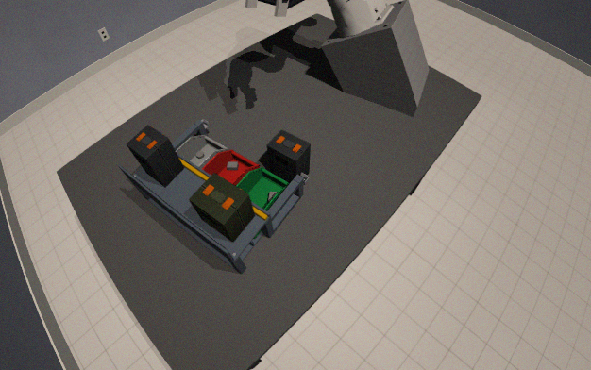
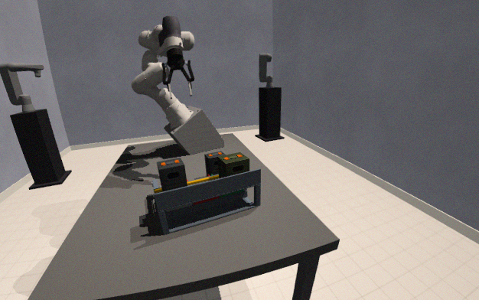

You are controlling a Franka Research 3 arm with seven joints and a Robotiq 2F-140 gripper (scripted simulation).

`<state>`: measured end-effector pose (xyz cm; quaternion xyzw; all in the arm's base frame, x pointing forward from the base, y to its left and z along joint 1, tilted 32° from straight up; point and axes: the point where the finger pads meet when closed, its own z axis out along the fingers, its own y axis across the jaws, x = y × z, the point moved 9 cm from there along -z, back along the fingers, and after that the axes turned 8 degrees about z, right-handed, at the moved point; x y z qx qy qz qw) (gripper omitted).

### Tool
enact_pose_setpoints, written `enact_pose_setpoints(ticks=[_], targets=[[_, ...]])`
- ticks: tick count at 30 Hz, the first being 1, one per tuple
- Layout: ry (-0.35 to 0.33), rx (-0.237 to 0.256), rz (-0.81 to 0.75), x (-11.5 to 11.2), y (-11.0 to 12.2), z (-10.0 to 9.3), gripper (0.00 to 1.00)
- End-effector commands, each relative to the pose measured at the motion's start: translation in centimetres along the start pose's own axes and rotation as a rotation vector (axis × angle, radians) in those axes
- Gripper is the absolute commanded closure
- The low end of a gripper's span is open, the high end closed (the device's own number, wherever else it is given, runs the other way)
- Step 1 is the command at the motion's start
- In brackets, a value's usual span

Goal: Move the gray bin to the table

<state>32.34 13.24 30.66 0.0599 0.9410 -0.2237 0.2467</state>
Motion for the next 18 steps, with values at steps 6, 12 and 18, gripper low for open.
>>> enact_pose_setpoints(ticks=[6, 12, 18], targets=[[-0.001, -0.002, 0.005, -0.10, 0.26, 0.02, 0.43], [-0.001, -0.003, 0.007, -0.16, 0.43, 0.03, 0.43], [-0.001, -0.003, 0.007, -0.16, 0.43, 0.03, 0.43]])
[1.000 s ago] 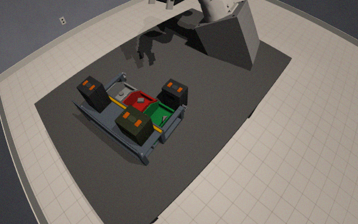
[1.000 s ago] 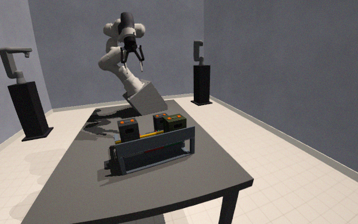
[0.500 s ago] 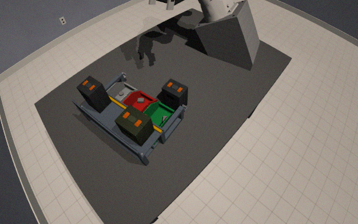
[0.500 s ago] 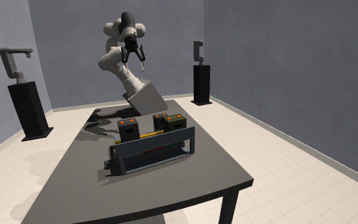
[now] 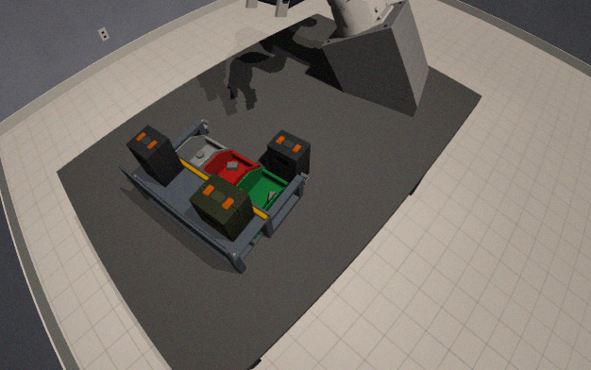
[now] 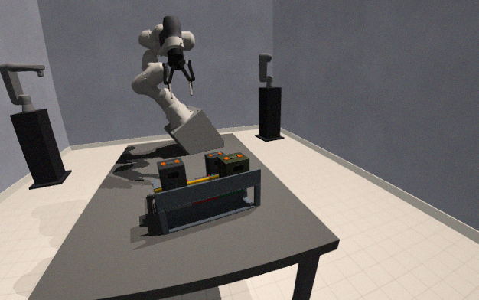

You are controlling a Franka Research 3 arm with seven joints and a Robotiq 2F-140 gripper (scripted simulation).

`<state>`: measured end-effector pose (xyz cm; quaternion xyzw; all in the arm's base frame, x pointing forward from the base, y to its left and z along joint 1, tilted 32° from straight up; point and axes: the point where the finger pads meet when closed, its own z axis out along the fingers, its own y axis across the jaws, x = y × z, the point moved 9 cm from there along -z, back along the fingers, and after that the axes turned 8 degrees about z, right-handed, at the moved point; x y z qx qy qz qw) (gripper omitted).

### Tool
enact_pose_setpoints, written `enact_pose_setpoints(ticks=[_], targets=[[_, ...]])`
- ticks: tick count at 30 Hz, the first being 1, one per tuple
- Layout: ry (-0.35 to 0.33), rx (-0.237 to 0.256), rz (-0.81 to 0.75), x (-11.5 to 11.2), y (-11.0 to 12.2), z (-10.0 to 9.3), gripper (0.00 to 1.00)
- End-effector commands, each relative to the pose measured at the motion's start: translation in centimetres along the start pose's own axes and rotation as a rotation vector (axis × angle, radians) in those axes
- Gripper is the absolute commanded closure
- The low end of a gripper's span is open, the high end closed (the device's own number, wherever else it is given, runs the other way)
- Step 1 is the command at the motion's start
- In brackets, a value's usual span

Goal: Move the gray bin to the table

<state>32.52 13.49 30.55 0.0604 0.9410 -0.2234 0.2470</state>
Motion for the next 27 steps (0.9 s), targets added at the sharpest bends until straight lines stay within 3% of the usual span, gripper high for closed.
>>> enact_pose_setpoints(ticks=[1, 27], targets=[[-0.001, -0.003, 0.006, -0.05, 0.12, -0.02, 0.43], [-0.001, -0.003, 0.006, -0.12, 0.34, 0.03, 0.43]])
